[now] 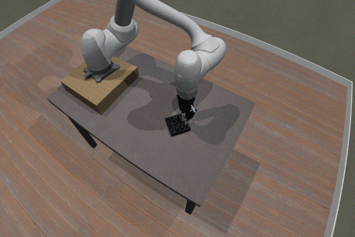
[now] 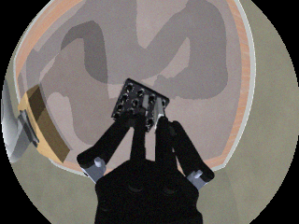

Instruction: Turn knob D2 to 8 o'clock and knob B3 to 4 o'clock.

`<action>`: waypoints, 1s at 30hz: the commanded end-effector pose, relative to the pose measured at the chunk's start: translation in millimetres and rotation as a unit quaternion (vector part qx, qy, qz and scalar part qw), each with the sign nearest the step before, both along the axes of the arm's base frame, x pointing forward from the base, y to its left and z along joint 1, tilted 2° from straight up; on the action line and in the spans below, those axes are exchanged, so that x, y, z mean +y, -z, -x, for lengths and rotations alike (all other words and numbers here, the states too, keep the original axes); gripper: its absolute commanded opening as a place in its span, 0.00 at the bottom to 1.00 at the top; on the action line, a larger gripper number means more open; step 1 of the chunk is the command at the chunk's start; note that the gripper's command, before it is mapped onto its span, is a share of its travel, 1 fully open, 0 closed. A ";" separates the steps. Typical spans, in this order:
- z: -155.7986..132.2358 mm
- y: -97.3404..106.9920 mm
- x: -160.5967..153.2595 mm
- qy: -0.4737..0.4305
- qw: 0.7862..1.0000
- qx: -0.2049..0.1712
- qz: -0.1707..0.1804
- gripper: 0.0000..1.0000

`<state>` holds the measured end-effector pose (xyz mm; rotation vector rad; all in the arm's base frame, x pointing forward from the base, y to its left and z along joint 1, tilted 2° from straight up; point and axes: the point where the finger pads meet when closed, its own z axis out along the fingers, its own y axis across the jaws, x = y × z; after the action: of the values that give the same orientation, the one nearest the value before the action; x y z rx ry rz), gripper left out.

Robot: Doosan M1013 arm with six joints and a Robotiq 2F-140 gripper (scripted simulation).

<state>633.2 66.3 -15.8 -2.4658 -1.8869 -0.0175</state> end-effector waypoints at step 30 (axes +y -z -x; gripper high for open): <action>0.2 13.5 0.5 0.000 1.000 0.000 0.000 0.12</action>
<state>633.0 66.8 -29.4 -2.4658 -1.8869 -0.0175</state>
